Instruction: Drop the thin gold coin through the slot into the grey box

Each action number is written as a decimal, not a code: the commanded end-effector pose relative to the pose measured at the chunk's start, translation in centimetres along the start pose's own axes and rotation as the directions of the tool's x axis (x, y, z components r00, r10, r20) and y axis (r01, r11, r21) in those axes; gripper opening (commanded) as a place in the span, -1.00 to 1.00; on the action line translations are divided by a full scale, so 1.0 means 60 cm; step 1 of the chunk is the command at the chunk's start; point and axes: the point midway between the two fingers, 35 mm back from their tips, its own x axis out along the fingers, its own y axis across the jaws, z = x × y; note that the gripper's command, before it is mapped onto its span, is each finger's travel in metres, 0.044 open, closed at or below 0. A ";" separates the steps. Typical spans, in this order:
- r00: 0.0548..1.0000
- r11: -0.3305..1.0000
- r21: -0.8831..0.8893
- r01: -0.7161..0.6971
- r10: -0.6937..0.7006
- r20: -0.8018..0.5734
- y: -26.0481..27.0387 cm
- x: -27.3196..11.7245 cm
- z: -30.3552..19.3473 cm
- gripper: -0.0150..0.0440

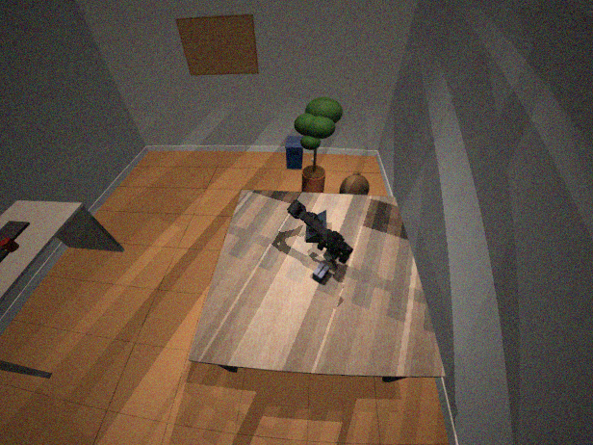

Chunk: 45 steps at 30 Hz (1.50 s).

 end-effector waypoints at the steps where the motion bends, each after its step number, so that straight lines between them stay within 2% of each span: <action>1: 1.000 1.000 0.003 -0.006 0.006 0.007 0.001 -0.004 0.022 -0.49; 29: 1.000 1.000 0.007 0.004 -0.004 0.014 -0.026 -0.001 0.136 -0.49; 45: 1.000 1.000 0.007 0.006 -0.006 0.006 -0.026 0.001 0.132 -0.49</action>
